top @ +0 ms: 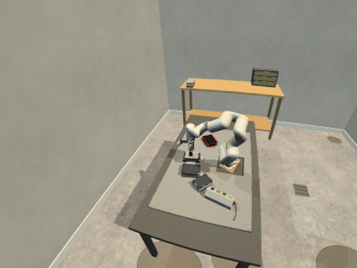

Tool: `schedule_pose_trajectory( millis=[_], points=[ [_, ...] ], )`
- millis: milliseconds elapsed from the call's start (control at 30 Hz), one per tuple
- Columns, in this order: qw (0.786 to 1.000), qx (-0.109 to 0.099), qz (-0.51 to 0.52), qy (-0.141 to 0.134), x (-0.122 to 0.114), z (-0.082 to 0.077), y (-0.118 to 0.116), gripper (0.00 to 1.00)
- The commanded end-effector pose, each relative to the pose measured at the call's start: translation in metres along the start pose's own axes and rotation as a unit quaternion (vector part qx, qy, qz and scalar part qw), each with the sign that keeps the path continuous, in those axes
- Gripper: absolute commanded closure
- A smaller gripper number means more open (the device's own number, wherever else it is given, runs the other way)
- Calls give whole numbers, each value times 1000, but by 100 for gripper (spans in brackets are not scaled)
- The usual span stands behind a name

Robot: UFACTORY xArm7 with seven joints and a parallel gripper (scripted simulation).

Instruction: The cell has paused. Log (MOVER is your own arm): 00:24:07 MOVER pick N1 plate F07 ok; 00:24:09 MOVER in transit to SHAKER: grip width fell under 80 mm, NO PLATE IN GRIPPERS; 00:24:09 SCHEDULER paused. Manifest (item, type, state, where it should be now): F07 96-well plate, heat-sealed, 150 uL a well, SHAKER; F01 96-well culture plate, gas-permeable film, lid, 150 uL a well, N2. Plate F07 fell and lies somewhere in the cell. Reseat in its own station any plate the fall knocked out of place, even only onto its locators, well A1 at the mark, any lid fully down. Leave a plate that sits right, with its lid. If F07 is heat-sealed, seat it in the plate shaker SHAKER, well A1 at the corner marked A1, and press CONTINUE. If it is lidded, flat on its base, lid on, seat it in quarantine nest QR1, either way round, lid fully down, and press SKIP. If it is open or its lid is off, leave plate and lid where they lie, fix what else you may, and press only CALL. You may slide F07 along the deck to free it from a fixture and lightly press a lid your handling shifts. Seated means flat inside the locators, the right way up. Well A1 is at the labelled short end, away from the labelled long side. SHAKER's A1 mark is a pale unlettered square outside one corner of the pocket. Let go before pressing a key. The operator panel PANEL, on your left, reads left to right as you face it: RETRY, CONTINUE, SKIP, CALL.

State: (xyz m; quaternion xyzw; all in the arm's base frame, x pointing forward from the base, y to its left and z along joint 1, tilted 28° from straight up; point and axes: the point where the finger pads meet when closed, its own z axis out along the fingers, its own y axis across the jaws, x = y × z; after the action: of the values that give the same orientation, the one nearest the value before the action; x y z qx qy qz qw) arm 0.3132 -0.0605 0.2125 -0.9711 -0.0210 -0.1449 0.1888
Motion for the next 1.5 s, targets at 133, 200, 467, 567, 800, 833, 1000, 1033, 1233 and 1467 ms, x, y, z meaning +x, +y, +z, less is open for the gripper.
schedule_pose_trajectory(
  millis=[133, 200, 467, 567, 800, 833, 1000, 1033, 1233, 1467],
  points=[
    [992, -1, -127, 2, 1, -1, 0, 0],
    [986, -1, -167, 2, 1, -1, 0, 0],
    [947, -1, -322, 2, 1, -1, 0, 0],
    [940, -1, -341, 2, 1, -1, 0, 0],
    [932, -1, -362, 2, 1, -1, 0, 0],
    [932, -1, -362, 2, 1, -1, 0, 0],
    [925, -1, -381, 2, 1, -1, 0, 0],
    [917, -1, -399, 2, 1, -1, 0, 0],
    [882, -1, -471, 2, 1, -1, 0, 0],
    [808, -1, -590, 1, 1, -1, 0, 0]
  ],
)
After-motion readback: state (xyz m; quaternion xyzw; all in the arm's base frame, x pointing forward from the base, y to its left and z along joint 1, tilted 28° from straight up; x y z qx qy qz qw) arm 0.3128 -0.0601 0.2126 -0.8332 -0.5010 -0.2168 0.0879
